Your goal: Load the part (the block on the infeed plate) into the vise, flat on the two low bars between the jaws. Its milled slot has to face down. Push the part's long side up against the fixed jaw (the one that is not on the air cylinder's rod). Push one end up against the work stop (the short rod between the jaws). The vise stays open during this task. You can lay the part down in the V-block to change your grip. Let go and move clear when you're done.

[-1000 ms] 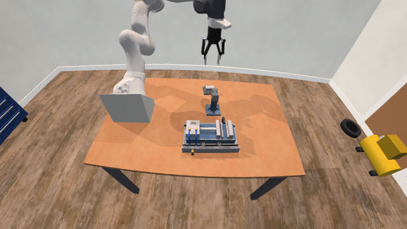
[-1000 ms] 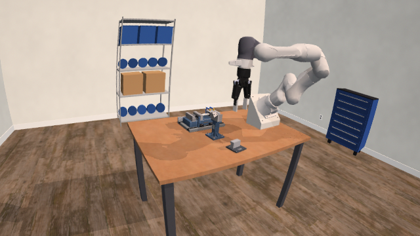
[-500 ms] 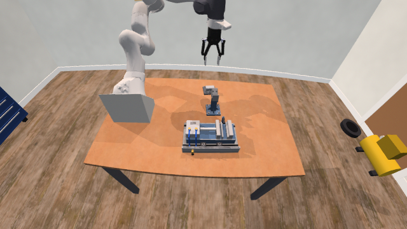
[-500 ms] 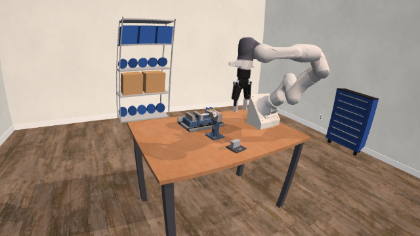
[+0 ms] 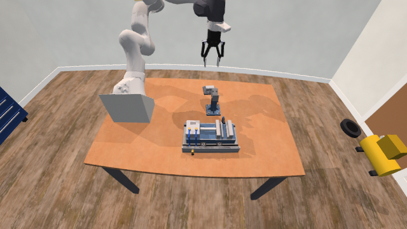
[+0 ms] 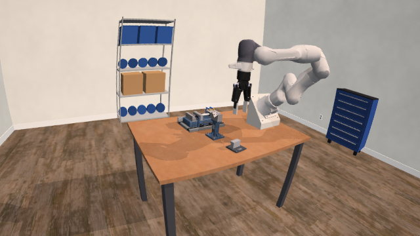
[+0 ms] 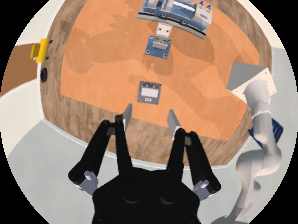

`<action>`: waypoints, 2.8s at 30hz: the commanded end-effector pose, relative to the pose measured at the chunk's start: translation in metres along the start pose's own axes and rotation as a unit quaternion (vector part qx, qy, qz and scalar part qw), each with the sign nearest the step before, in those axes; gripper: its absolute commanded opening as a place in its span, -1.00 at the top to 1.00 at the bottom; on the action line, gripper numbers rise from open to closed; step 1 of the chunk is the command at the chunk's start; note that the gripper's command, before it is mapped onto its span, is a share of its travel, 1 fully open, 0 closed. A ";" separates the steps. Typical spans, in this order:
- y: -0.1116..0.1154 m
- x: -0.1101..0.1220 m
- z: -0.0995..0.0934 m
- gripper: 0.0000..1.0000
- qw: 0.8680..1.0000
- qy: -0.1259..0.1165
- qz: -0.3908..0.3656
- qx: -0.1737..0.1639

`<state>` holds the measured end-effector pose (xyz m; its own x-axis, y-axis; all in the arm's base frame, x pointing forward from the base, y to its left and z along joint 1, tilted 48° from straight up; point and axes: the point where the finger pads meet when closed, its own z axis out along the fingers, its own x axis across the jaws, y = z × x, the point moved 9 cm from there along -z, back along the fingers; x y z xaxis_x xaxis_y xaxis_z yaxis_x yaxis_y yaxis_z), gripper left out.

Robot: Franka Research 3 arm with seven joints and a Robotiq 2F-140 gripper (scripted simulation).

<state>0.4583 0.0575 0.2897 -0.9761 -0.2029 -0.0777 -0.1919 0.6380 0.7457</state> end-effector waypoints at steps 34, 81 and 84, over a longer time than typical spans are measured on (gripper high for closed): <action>0.000 -0.002 0.072 -0.02 1.000 -0.003 0.000 0.001; 0.000 -0.003 0.169 -0.02 1.000 -0.003 0.000 0.001; 0.000 -0.003 0.173 -0.02 1.000 -0.003 0.000 0.001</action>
<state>0.4430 0.1839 0.1791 -0.9780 -0.1971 -0.0679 -0.1805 0.6382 0.7484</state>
